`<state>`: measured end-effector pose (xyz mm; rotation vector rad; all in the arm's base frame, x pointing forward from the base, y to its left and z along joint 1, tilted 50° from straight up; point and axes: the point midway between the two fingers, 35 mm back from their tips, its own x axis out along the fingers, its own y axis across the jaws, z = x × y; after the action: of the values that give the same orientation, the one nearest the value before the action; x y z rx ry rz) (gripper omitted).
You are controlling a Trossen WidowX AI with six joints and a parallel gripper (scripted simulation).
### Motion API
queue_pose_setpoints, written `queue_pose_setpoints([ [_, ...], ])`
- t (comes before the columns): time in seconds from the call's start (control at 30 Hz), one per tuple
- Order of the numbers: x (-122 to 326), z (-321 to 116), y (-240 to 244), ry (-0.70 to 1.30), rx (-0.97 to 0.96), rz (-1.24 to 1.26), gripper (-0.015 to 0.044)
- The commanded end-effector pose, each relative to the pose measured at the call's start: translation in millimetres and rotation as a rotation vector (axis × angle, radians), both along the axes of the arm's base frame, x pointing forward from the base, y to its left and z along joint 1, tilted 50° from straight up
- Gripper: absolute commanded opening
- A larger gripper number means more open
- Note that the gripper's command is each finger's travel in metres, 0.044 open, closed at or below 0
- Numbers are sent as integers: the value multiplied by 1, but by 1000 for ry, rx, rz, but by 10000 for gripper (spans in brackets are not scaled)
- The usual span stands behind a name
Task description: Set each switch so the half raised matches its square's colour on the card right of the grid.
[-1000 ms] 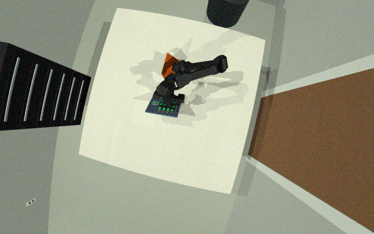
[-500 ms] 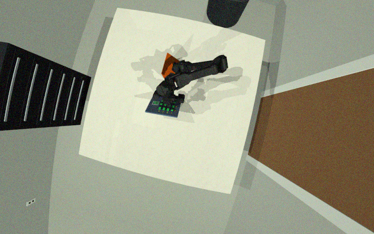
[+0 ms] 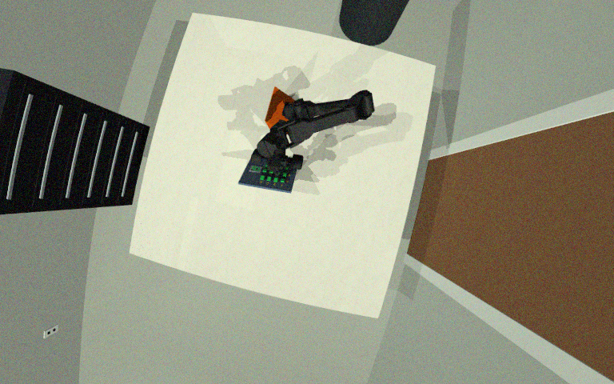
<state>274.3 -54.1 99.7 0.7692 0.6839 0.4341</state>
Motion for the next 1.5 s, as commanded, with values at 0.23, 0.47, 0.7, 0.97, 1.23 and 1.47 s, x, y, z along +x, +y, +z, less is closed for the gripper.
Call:
queue_pose_setpoints([
  [0.23,0,-3,2,9,1,-3,0],
  [0.47,1,-3,2,9,1,-3,0],
  [0.7,1,-4,3,9,1,-3,0],
  [0.97,2,-4,3,9,1,-3,0],
  [1.23,-28,10,-27,34,-15,11,0],
  [1.47,-42,23,-36,29,-3,17,0],
])
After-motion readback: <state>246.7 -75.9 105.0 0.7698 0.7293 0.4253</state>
